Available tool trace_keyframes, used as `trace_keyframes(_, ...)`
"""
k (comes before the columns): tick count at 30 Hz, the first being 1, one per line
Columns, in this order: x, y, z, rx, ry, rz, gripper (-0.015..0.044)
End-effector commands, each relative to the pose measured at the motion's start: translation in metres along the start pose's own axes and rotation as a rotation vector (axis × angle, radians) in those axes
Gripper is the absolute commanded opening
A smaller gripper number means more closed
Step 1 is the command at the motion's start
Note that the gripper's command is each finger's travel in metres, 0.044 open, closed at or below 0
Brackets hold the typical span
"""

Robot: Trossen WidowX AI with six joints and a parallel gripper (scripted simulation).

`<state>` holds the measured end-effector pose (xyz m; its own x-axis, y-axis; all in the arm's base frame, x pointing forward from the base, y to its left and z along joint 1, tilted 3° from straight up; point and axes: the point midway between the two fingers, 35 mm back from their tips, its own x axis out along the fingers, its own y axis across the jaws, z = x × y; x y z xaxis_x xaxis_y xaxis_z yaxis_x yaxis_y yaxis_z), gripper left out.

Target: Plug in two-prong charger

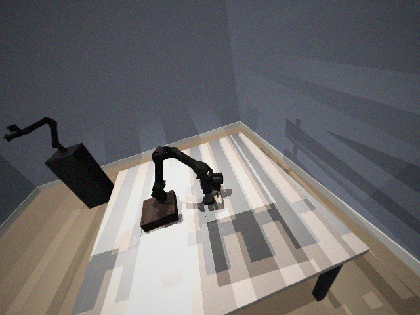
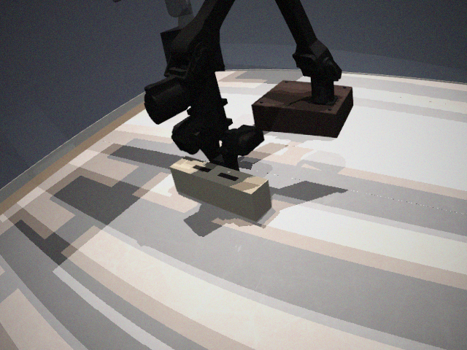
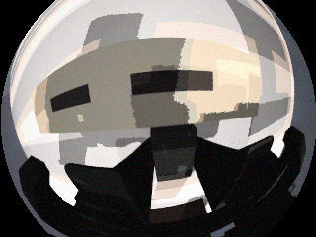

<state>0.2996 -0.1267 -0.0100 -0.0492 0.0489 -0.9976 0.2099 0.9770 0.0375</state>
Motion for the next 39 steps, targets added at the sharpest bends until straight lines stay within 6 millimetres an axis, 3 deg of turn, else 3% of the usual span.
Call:
trace_keyframes(1,0.0,-0.001,0.003,0.004,0.001,-0.002,0.0)
trace_keyframes(39,-0.001,-0.001,0.014,0.004,0.0,-0.002,0.0)
